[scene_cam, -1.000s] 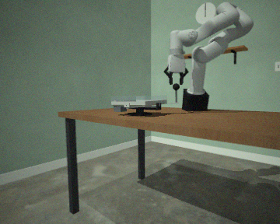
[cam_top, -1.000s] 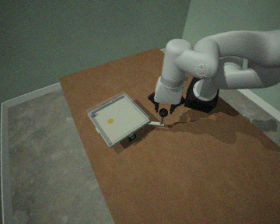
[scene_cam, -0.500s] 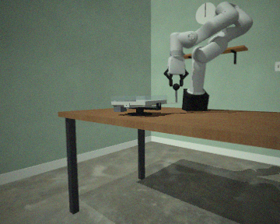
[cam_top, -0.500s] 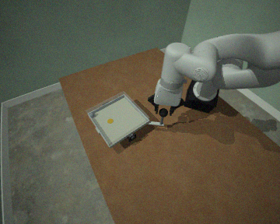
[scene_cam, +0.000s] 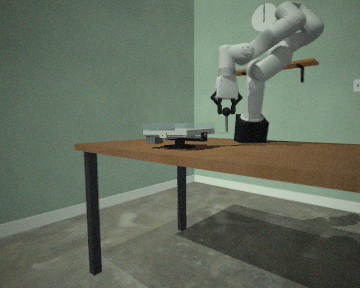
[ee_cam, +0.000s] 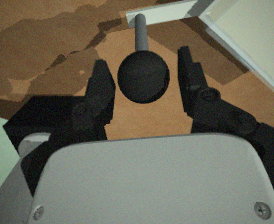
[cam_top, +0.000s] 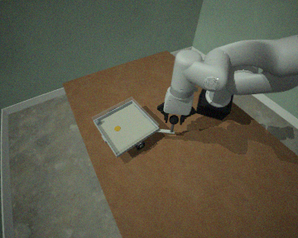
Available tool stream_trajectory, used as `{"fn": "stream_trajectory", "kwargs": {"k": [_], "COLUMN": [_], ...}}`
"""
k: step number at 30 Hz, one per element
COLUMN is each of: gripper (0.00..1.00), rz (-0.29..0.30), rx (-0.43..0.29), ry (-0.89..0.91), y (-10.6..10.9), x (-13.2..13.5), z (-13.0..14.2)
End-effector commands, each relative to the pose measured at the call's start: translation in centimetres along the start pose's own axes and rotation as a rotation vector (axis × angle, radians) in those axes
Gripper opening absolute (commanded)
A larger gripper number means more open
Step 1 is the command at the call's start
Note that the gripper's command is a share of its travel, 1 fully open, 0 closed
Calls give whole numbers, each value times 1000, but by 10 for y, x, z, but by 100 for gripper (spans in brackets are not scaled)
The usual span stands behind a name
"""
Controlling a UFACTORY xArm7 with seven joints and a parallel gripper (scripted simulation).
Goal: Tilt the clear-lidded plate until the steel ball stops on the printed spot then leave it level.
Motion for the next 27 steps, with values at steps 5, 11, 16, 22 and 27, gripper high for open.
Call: {"fn": "stream_trajectory", "kwargs": {"k": [5, 11, 16, 22, 27], "gripper": [61, 61, 61, 61, 61], "rz": [1, 1, 1, 1, 1], "rx": [2, 2, 2, 2, 2], "ry": [0, 0, 0, 0, 0], "y": [-4, -6, -7, -8, -8], "x": [1, 1, 0, 0, 0], "z": [-1, -1, -1, -1, -1]}}
Point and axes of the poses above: the point where the finger pads meet when closed, its own y axis back along the fingers, its own x axis across the jaws, z = x × y, the point moved 3 cm from there along y, back along the fingers, and after that the axes turned 10 degrees about -y, right-handed, at the moved point
